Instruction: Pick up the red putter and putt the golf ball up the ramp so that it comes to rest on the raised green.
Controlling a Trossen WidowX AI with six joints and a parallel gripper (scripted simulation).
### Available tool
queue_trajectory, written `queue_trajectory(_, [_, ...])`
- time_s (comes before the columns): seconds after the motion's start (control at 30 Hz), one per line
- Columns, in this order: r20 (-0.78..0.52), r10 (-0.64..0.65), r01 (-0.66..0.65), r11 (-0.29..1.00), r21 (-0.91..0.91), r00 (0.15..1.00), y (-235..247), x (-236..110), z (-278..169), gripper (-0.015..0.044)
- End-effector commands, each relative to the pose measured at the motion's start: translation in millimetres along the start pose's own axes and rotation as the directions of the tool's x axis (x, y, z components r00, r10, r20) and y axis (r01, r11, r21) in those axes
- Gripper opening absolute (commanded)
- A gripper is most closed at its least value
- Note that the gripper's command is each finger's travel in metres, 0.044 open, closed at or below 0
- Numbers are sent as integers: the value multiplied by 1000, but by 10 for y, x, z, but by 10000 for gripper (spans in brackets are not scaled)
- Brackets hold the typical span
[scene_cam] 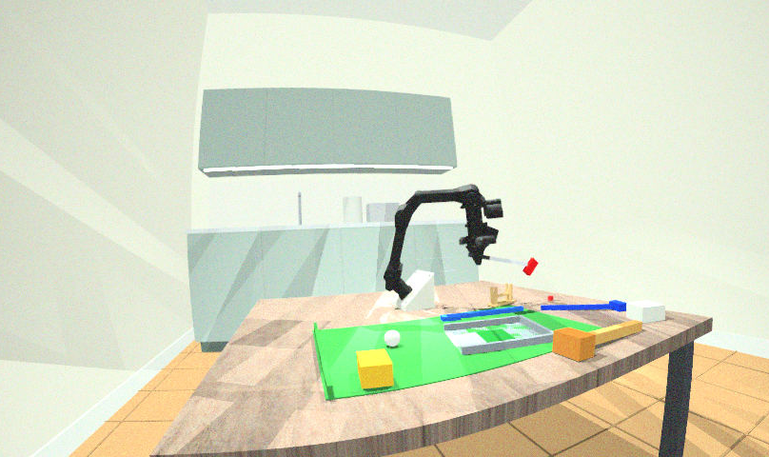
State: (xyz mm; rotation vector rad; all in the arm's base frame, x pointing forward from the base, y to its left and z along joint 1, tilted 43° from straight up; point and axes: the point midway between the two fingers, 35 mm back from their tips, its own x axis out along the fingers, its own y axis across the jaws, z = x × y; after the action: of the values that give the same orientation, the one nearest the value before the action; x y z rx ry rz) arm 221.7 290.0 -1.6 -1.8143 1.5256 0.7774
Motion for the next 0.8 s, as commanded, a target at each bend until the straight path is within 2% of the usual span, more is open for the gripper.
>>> queue_trajectory(0.0, [14,-7,5,994,110,1000,-150,-67,-256,0])
queue_trajectory(0.37, [35,-18,2,912,409,999,-508,-132,-1006,0])
queue_trajectory(0.77, [27,-34,6,724,690,999,-662,-117,-1784,0])
